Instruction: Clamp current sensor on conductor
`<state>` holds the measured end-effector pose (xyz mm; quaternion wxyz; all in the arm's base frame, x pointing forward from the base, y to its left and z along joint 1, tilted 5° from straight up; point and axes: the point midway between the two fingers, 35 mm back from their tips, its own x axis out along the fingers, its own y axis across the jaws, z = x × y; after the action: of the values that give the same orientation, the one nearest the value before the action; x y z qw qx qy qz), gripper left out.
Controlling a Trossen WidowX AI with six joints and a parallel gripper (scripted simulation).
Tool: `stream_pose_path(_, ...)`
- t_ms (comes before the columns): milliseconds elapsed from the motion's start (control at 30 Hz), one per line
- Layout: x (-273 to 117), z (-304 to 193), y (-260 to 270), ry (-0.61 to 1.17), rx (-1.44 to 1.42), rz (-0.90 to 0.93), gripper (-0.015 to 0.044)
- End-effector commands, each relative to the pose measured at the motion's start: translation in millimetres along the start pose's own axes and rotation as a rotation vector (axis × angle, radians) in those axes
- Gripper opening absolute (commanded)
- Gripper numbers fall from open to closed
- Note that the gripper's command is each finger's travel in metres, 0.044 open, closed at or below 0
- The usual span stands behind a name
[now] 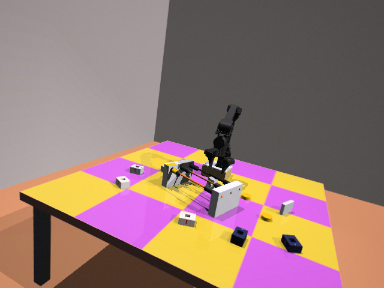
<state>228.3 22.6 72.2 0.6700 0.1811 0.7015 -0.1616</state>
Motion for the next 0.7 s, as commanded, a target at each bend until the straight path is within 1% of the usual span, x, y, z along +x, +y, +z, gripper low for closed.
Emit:
stream_pose_path(0,5.0,-4.0,0.9,0.011,0.005,0.000,0.0440)
stream_pose_path(667,38.0,-3.3,1.7,0.011,0.005,0.000,0.0440)
